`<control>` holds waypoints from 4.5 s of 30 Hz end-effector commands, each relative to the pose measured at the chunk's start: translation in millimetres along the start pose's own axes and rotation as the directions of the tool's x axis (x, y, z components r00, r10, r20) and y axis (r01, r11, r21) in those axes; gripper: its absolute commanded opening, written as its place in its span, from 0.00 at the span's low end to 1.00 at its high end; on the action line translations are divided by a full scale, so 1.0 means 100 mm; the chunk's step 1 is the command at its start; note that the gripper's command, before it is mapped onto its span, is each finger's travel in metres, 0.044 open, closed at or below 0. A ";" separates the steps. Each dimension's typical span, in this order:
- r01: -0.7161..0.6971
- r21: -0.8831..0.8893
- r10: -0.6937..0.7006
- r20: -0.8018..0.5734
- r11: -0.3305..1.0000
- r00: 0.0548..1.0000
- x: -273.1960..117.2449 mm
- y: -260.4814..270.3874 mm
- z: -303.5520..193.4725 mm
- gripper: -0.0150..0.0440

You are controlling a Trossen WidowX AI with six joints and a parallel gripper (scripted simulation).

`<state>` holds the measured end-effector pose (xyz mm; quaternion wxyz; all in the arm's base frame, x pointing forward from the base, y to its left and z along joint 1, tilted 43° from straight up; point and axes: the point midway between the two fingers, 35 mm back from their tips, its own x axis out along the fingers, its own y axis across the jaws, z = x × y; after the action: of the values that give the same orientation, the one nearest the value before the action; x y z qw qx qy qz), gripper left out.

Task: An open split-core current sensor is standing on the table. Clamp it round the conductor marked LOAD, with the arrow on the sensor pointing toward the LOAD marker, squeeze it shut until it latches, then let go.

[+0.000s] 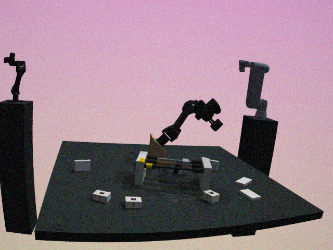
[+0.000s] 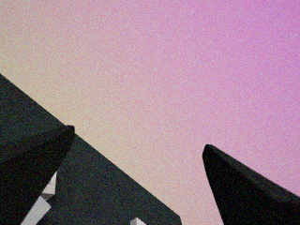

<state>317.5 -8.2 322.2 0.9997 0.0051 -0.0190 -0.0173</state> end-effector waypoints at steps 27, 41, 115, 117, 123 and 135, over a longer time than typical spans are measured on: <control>0.186 0.427 0.317 -0.845 0.885 0.431 0.36 -1.42 -2.72 1.00; 0.340 0.611 0.513 -0.788 0.714 0.340 0.11 -1.64 -3.18 1.00; 0.352 0.617 0.667 -0.744 0.704 -0.031 -1.10 0.85 -2.66 1.00; 0.352 0.618 0.668 -0.744 0.704 -0.031 -1.10 0.87 -2.69 1.00; 0.352 0.619 0.669 -0.742 0.703 -0.031 -1.11 0.91 -2.72 1.00; 0.346 0.617 0.665 -0.746 0.707 -0.026 -1.09 0.88 -2.69 0.67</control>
<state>221.8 86.1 49.6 0.6116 0.3722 0.6853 0.1332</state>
